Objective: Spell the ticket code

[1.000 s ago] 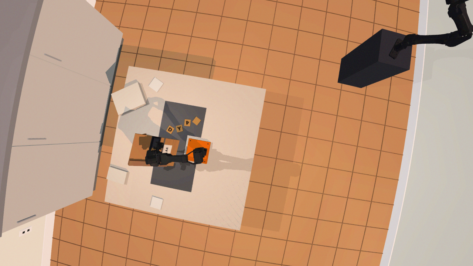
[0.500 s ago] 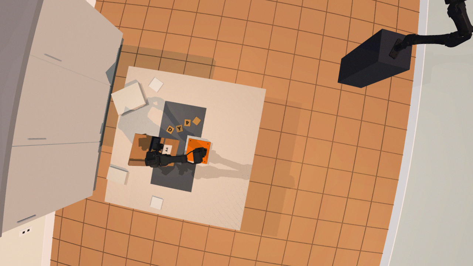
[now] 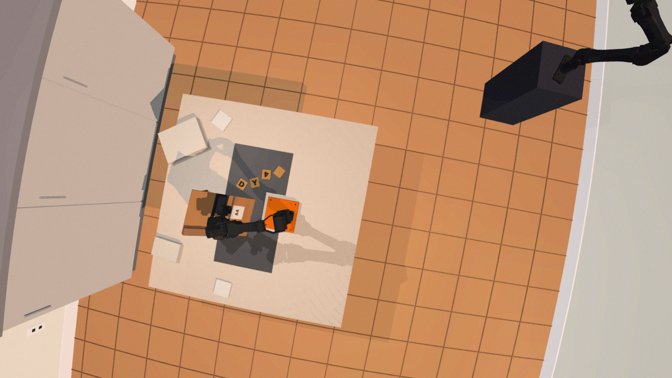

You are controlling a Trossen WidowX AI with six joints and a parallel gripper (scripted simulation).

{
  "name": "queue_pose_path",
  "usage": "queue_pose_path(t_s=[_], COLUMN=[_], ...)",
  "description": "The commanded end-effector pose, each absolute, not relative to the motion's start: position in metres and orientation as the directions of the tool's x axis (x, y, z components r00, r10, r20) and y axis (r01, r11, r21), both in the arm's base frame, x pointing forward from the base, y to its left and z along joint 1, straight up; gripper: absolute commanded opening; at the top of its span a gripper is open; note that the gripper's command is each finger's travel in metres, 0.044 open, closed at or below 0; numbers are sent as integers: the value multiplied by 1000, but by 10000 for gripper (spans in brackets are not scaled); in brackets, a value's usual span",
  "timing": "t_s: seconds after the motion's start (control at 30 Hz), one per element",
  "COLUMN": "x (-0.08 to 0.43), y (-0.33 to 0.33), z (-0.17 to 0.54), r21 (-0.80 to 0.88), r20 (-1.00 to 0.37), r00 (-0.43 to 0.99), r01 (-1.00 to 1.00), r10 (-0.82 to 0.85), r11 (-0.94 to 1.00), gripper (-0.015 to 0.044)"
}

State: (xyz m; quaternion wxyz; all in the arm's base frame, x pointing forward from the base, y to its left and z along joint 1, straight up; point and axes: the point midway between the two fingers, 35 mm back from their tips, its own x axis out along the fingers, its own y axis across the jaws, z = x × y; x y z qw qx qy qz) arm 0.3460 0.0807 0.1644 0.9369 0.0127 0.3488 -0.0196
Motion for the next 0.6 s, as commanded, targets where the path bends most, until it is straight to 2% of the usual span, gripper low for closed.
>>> queue_pose_path(t_s=[0.0,0.43,0.57], x=[347,347,346], y=[83,91,90], z=[165,165,164], r21=[12,12,11], r20=[-653,-653,-655], r00=[757,757,756], r01=[51,51,45], r10=[-31,-30,-27], r11=[999,999,999], gripper=[0,0,105])
